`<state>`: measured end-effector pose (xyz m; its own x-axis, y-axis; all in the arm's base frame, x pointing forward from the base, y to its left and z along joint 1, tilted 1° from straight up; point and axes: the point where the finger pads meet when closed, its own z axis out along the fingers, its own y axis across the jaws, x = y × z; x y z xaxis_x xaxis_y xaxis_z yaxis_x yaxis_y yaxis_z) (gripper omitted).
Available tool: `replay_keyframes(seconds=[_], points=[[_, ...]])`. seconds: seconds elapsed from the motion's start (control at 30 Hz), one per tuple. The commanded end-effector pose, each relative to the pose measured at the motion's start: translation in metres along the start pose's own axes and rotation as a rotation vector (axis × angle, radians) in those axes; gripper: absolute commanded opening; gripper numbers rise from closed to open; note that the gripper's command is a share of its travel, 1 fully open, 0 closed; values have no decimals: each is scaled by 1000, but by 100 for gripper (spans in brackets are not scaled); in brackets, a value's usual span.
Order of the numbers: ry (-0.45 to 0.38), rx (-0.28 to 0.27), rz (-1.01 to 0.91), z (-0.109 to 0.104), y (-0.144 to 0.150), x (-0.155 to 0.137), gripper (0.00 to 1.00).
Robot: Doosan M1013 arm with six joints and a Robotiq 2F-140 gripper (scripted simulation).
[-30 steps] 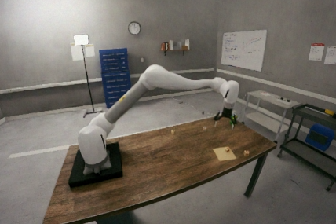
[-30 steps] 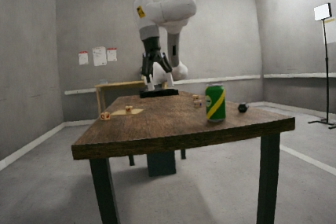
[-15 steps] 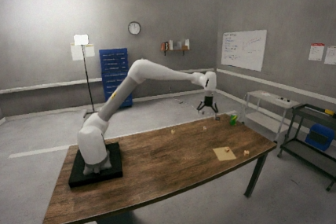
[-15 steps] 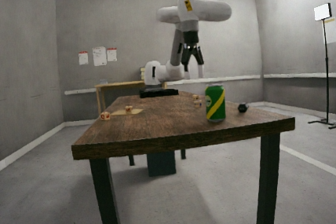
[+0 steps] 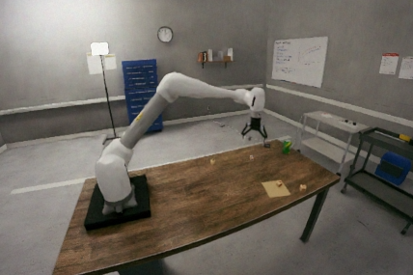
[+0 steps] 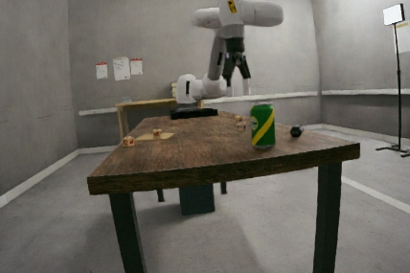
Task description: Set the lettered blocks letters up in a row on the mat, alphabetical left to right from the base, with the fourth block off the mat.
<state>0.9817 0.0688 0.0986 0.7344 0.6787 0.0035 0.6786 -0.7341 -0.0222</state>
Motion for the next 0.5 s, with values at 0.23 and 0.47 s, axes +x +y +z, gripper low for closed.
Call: replay_keyframes(seconds=[0.23, 0.47], points=[[2, -1, 253, 1, 26, -22, 100], [2, -1, 456, 3, 47, -41, 100]])
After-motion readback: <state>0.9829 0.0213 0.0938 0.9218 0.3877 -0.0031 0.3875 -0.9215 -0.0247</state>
